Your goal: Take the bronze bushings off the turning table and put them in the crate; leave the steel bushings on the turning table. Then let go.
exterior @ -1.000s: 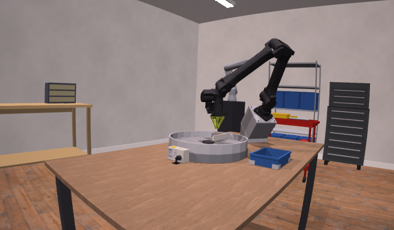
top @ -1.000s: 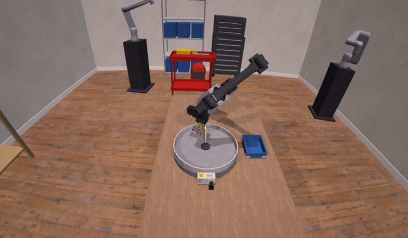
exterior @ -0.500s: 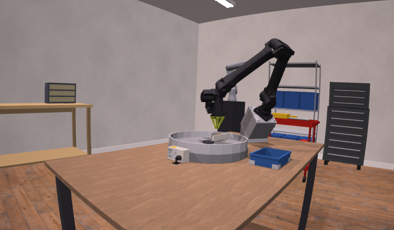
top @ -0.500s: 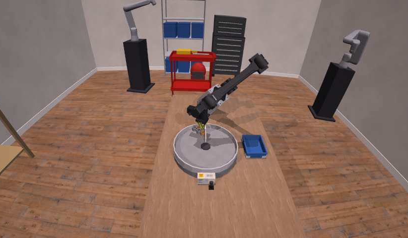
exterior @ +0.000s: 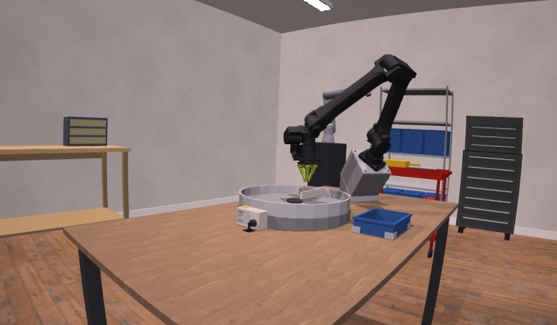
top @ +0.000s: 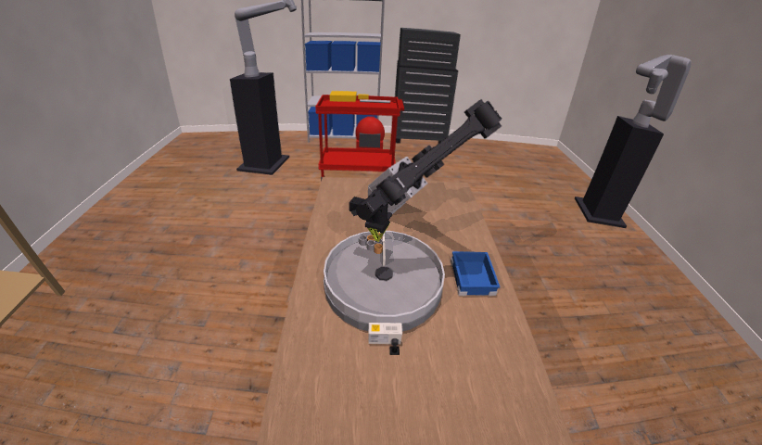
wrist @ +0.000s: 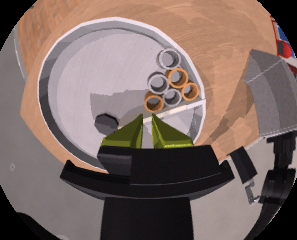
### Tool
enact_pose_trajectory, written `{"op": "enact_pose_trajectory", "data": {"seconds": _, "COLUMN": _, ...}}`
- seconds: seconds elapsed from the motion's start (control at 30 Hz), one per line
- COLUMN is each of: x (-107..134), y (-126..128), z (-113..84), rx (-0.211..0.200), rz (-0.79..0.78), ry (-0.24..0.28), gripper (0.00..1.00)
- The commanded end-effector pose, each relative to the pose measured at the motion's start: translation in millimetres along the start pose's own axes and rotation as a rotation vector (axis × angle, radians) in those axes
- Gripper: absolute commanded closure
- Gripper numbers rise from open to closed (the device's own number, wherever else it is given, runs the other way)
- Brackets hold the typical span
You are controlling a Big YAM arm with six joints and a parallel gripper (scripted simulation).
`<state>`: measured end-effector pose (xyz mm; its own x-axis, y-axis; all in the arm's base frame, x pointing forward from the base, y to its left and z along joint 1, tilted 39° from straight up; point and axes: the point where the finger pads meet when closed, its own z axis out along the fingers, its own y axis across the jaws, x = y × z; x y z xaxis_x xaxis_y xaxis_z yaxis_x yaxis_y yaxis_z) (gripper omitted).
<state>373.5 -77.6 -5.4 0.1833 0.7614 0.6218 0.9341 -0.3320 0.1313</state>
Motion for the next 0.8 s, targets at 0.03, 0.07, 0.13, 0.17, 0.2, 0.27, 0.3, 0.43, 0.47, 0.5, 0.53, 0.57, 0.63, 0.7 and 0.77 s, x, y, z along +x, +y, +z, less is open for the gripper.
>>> {"op": "enact_pose_trajectory", "data": {"seconds": 0.03, "x": 0, "y": 0, "z": 7.3, "rx": -0.001, "rz": 0.002, "ry": 0.000, "gripper": 0.88}}
{"op": "enact_pose_trajectory", "data": {"seconds": 0.07, "x": 0, "y": 0, "z": 11.0, "rx": -0.001, "rz": 0.002, "ry": 0.000, "gripper": 0.88}}
{"op": "enact_pose_trajectory", "data": {"seconds": 0.13, "x": 0, "y": 0, "z": 19.9, "rx": 0.000, "rz": 0.002, "ry": 0.000, "gripper": 0.88}}
{"op": "enact_pose_trajectory", "data": {"seconds": 0.17, "x": 0, "y": 0, "z": 23.6, "rx": 0.000, "rz": 0.002, "ry": 0.000, "gripper": 0.88}}
{"op": "enact_pose_trajectory", "data": {"seconds": 0.2, "x": 0, "y": 0, "z": 26.2, "rx": 0.000, "rz": 0.002, "ry": -0.001, "gripper": 0.88}}
{"op": "enact_pose_trajectory", "data": {"seconds": 0.27, "x": 1, "y": 4, "z": 26.5, "rx": -0.005, "rz": -0.002, "ry": -0.001, "gripper": 0.88}}
{"op": "enact_pose_trajectory", "data": {"seconds": 0.3, "x": 1, "y": 6, "z": 25.9, "rx": -0.008, "rz": -0.004, "ry": -0.002, "gripper": 0.88}}
{"op": "enact_pose_trajectory", "data": {"seconds": 0.43, "x": -3, "y": 14, "z": 9.2, "rx": -0.052, "rz": 0.002, "ry": -0.010, "gripper": 0.88}}
{"op": "enact_pose_trajectory", "data": {"seconds": 0.47, "x": -3, "y": 14, "z": 9.2, "rx": -0.051, "rz": 0.003, "ry": -0.010, "gripper": 0.88}}
{"op": "enact_pose_trajectory", "data": {"seconds": 0.5, "x": -3, "y": 13, "z": 9.2, "rx": -0.049, "rz": 0.005, "ry": -0.009, "gripper": 0.88}}
{"op": "enact_pose_trajectory", "data": {"seconds": 0.53, "x": -3, "y": 13, "z": 9.2, "rx": -0.048, "rz": 0.004, "ry": -0.009, "gripper": 0.88}}
{"op": "enact_pose_trajectory", "data": {"seconds": 0.57, "x": -3, "y": 13, "z": 9.2, "rx": -0.048, "rz": 0.001, "ry": -0.009, "gripper": 0.88}}
{"op": "enact_pose_trajectory", "data": {"seconds": 0.63, "x": -3, "y": 13, "z": 9.2, "rx": -0.048, "rz": 0.001, "ry": -0.009, "gripper": 0.88}}
{"op": "enact_pose_trajectory", "data": {"seconds": 0.7, "x": -3, "y": 13, "z": 9.2, "rx": -0.048, "rz": 0.001, "ry": -0.009, "gripper": 0.88}}
{"op": "enact_pose_trajectory", "data": {"seconds": 0.77, "x": -3, "y": 13, "z": 9.2, "rx": -0.048, "rz": 0.001, "ry": -0.009, "gripper": 0.88}}
